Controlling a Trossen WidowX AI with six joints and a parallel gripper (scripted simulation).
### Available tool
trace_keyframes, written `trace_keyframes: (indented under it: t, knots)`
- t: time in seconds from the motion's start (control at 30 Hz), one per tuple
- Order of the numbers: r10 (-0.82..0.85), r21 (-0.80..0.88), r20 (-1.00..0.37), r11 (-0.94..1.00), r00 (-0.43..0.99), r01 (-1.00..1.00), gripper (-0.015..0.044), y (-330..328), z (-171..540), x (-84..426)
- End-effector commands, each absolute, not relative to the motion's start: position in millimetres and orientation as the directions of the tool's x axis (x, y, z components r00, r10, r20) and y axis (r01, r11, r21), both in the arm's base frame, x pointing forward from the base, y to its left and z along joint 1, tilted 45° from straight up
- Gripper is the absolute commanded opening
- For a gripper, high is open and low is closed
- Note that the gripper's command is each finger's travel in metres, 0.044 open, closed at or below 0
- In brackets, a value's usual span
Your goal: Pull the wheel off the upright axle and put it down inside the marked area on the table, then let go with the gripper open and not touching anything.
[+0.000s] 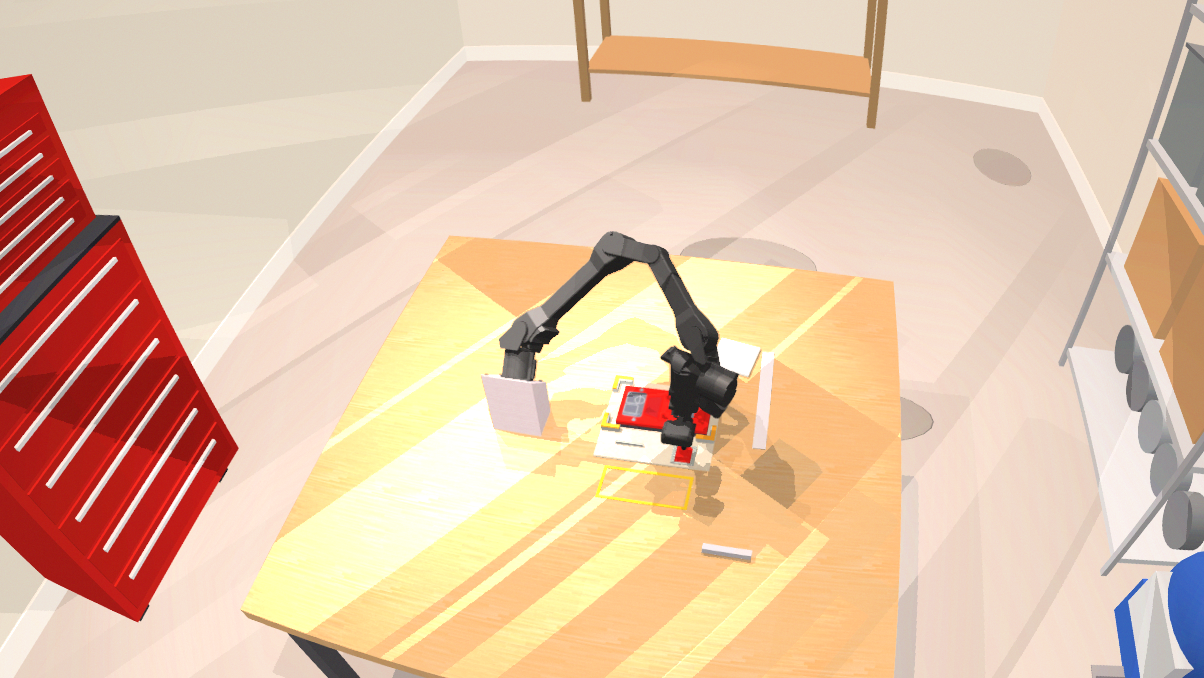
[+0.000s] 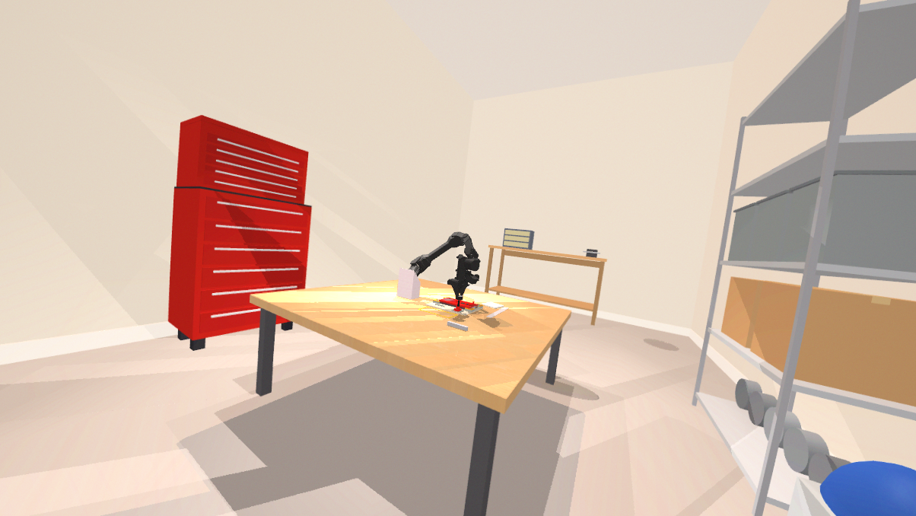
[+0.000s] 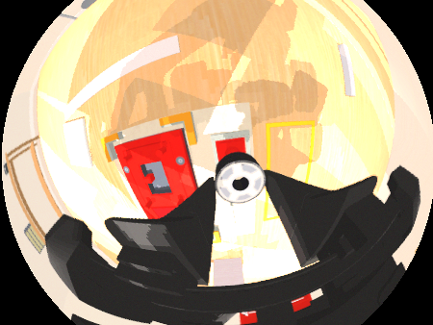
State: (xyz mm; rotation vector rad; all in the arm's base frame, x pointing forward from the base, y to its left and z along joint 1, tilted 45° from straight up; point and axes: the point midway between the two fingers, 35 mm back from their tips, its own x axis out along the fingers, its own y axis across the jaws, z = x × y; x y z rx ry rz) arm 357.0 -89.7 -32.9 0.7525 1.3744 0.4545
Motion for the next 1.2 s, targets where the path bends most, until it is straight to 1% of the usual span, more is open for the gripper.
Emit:
trace_keyframes:
  t: [0.0, 0.2, 0.37, 0.93, 1.17]
  knots:
    - [0.684, 0.704, -0.71, 0.698, 0.168, 0.129, 0.0, -99.6, -23.8, 356.2]
    - [0.684, 0.704, -0.71, 0.698, 0.168, 0.129, 0.0, -112.7, -10.1, 349.6]
    - [0.684, 0.705, -0.709, 0.696, 0.169, 0.138, 0.0, -119.8, -26.8, 340.0]
    - [0.68, 0.7, -0.714, 0.702, 0.166, 0.132, 0.0, -165.2, -76.5, 278.9]
    - [0.681, 0.7, -0.713, 0.702, 0.166, 0.131, 0.0, -161.5, -83.6, 277.8]
